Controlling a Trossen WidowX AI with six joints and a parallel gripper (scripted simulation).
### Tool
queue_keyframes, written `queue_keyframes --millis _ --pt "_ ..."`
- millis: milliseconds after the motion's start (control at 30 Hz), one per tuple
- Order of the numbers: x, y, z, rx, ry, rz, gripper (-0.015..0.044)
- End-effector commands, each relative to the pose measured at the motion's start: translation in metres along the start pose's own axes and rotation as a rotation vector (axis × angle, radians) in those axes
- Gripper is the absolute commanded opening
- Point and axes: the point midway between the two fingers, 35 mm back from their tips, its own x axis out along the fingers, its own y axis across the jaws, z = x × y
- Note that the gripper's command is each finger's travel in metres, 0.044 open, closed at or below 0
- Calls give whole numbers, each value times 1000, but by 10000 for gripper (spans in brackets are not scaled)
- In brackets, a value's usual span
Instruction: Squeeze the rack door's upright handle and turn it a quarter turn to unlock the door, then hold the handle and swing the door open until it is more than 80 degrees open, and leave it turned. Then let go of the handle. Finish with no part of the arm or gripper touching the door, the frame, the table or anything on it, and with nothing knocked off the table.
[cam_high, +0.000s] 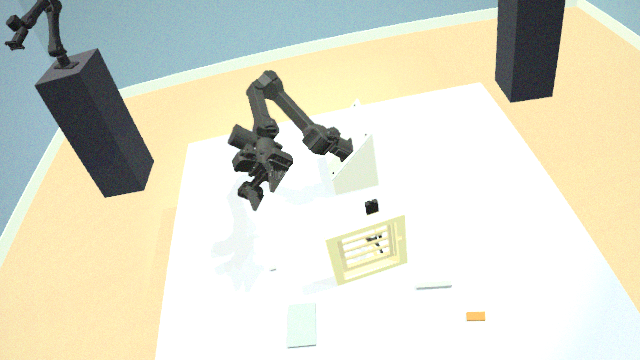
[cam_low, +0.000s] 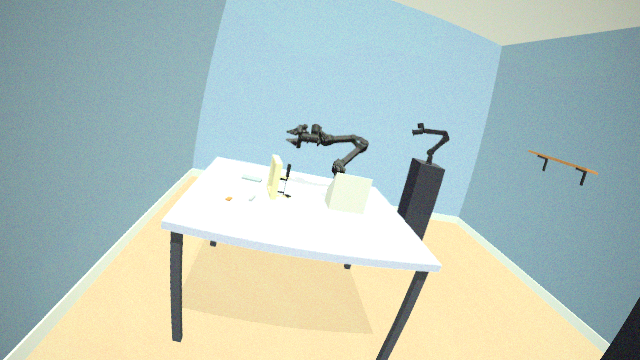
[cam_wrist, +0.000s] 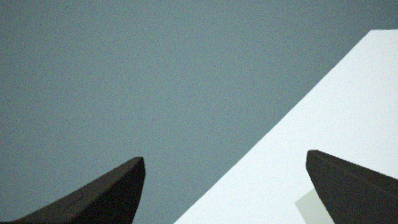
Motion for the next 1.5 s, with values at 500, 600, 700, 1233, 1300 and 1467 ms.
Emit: queue_keyframes --millis 500,600,700,1233,1300,1467 --pt "35 31 -65 66 396 -6 283" --pt "39 38 -79 66 476 -13 283" --pt "41 46 -92 58 554 -19 283" --pt "35 85 -158 -58 940 -86 283" --pt "33 88 -165 -80 983 -99 283" --pt "26 97 -181 -142 1085 -136 283"
